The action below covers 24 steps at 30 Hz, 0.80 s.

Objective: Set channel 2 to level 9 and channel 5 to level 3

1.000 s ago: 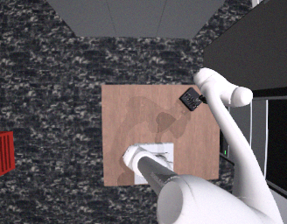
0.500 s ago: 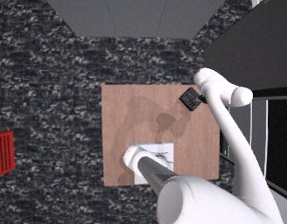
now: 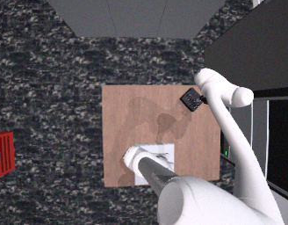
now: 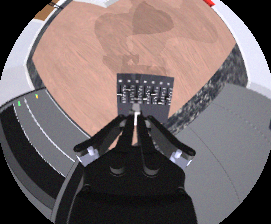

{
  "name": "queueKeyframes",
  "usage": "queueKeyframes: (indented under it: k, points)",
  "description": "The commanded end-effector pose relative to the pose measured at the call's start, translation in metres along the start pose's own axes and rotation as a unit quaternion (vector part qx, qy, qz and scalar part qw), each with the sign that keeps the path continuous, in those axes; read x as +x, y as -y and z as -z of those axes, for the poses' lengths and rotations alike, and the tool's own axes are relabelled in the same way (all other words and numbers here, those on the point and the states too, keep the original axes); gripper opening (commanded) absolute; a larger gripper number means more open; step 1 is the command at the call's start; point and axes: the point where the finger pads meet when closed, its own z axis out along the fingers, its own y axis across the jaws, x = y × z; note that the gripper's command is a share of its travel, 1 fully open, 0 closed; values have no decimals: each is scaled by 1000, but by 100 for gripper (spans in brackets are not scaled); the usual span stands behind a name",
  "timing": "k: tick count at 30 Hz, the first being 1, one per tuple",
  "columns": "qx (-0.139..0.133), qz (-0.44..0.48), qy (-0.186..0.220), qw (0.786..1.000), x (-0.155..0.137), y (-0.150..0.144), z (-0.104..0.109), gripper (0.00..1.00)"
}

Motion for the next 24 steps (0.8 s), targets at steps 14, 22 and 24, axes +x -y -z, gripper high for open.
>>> queueKeyframes:
  k: [14,22,24]
  points:
    - [0,0,0,1000,0,0,-7,10]
    - [0,0,0,1000,0,0,-11,10]
    - [0,0,0,1000,0,0,-12,10]
